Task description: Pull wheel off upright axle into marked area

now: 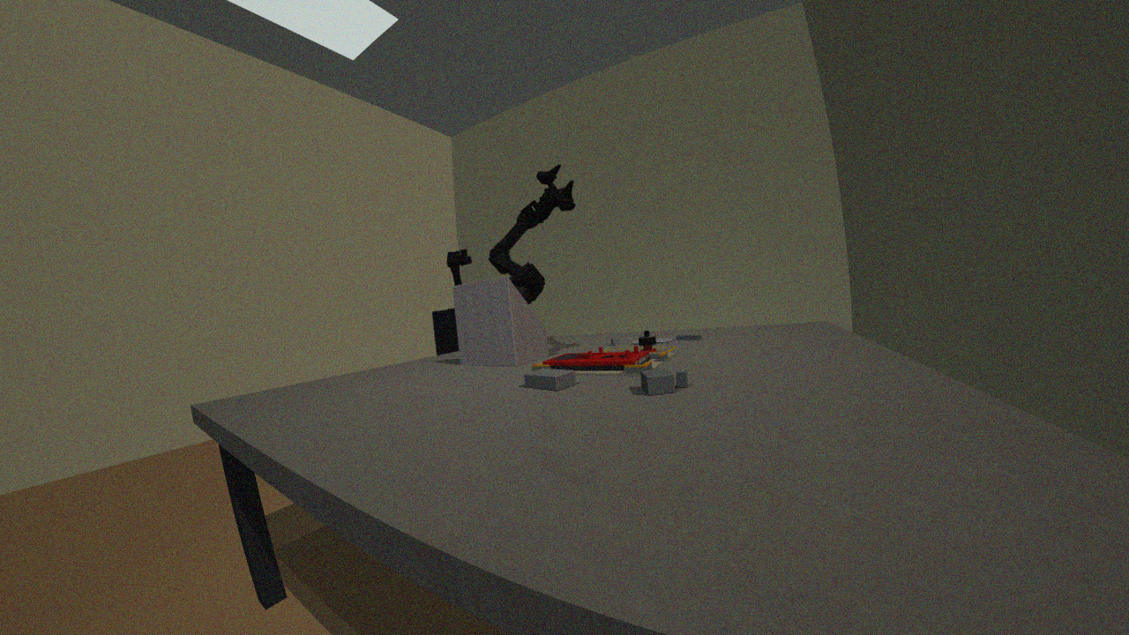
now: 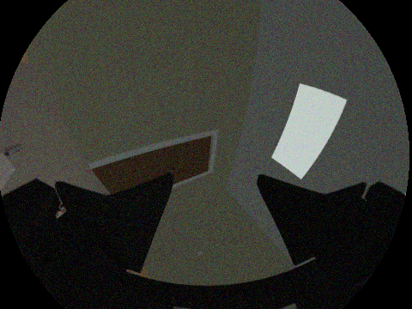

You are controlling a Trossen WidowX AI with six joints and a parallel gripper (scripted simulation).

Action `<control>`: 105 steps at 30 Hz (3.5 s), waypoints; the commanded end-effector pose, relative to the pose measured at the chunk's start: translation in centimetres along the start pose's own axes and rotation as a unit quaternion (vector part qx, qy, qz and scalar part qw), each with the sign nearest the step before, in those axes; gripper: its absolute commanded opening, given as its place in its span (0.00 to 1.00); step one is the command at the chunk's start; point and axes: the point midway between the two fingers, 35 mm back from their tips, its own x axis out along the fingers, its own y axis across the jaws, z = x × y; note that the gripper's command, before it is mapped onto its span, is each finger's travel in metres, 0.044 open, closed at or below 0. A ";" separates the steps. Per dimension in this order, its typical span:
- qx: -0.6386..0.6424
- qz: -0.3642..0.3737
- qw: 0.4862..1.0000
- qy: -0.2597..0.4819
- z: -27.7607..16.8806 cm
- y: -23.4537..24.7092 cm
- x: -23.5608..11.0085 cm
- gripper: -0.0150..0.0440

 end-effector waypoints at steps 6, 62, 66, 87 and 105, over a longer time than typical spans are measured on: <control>0.043 0.072 0.996 0.019 1.4 4.2 4.5 0.76; 0.486 0.115 0.161 0.851 -21.2 55.4 15.3 0.76; 0.486 0.115 0.161 0.851 -21.2 55.4 15.3 0.76; 0.486 0.116 0.160 0.851 -23.3 61.6 12.6 0.76; 0.484 0.118 0.165 0.852 -23.3 61.6 12.4 0.49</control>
